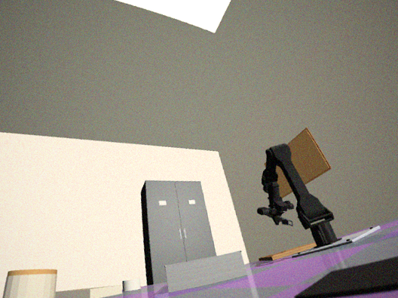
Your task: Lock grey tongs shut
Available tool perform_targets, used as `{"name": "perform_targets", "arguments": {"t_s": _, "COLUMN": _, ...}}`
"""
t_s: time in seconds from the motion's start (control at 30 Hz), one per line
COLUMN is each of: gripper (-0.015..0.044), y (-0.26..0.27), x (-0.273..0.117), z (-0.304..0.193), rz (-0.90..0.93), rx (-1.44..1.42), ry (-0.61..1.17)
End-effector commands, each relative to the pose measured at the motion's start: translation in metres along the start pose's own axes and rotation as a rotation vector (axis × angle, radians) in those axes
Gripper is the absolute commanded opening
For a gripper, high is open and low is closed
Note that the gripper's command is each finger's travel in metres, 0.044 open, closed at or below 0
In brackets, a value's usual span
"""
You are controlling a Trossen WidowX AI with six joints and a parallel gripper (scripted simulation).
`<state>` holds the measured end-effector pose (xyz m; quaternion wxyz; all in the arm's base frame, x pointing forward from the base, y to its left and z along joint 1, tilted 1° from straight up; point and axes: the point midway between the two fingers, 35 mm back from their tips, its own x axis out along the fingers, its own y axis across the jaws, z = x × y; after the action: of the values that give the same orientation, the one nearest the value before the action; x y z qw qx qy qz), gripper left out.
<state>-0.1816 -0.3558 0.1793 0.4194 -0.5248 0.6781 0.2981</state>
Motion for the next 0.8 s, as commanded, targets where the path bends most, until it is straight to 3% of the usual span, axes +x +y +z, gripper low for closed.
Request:
{"name": "perform_targets", "arguments": {"t_s": 0.0, "gripper": -0.015, "y": -0.0006, "x": -0.0036, "z": -0.0052, "rz": 0.005, "rx": -0.01, "ry": -0.034}}
{"name": "perform_targets", "arguments": {"t_s": 0.77, "gripper": -0.015, "y": -0.0045, "x": -0.0098, "z": -0.0041, "rz": 0.013, "rx": -0.023, "ry": -0.323}}
